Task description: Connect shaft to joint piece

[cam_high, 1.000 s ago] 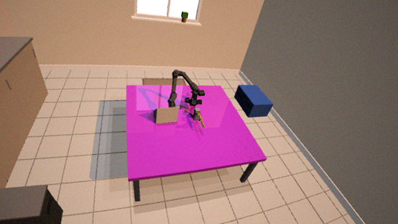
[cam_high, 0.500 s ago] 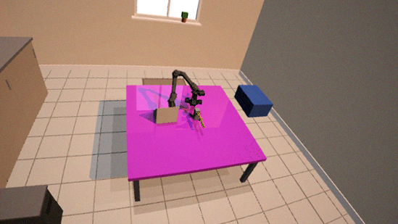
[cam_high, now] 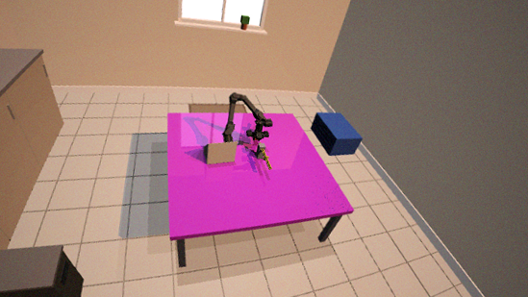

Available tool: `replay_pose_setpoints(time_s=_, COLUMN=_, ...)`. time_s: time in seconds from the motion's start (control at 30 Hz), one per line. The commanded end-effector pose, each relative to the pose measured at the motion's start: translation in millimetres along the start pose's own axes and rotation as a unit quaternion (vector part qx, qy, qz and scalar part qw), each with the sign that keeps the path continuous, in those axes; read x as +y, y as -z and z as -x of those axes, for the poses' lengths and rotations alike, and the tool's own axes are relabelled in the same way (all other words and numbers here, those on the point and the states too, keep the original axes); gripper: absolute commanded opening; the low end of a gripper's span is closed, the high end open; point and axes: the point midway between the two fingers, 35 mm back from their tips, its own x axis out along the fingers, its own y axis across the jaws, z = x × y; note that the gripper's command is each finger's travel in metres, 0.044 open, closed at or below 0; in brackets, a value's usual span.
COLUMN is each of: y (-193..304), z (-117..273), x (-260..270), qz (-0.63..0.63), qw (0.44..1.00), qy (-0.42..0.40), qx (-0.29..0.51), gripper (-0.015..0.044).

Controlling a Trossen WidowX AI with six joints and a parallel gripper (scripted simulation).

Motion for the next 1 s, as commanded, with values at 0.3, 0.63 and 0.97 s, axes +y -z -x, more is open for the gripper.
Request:
replay_pose_setpoints(time_s=0.3, y=0.2, z=1.1, x=5.4, qz=0.059, qw=0.998, qy=0.001, qx=-0.012, gripper=0.0)
replay_pose_setpoints(time_s=0.63, y=0.1, z=1.1, x=5.1, qz=0.055, qw=0.998, qy=0.001, qx=-0.012, gripper=0.0)
replay_pose_setpoints(time_s=0.97, y=0.1, z=1.1, x=5.1, qz=0.055, qw=0.998, qy=0.001, qx=-0.012, gripper=0.0053)
